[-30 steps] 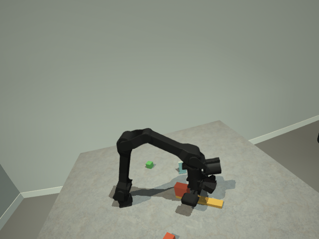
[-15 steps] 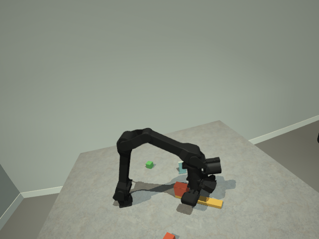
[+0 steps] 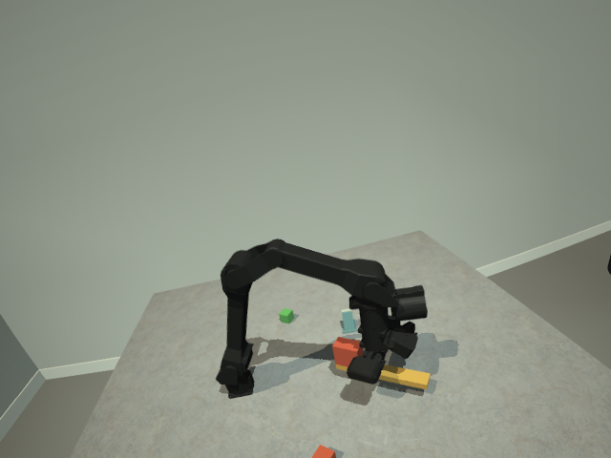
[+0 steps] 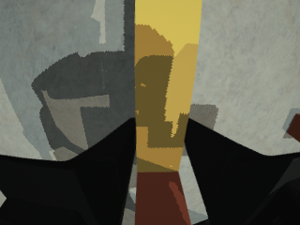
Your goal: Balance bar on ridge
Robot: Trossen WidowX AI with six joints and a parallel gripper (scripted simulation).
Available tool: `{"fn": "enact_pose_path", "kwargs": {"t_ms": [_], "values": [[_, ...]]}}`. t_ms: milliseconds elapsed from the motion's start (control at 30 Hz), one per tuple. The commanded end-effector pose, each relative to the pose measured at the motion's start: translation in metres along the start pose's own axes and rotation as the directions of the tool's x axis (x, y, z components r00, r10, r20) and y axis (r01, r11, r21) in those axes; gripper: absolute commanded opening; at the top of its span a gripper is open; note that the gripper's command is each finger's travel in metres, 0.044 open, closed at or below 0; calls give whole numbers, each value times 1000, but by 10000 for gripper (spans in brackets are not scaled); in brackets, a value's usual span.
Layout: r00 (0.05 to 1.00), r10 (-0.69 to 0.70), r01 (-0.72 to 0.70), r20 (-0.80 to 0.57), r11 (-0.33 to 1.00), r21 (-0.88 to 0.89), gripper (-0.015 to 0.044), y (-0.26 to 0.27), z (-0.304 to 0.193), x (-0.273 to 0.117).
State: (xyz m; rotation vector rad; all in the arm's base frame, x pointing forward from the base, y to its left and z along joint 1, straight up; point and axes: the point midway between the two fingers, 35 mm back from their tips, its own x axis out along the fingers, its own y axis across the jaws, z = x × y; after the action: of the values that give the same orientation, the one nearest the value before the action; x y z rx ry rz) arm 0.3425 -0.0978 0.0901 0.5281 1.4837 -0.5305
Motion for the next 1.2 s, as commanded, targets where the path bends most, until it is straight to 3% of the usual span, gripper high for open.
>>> {"fn": "enact_pose_path", "kwargs": {"t_ms": [0, 833, 1167], "values": [[1000, 5, -5, 8, 1000, -2, 0, 1, 1, -12], [1000, 6, -6, 8, 1000, -1, 0, -1, -4, -73], [1000, 9, -10, 6, 985, 174, 0, 32, -16, -74]]}}
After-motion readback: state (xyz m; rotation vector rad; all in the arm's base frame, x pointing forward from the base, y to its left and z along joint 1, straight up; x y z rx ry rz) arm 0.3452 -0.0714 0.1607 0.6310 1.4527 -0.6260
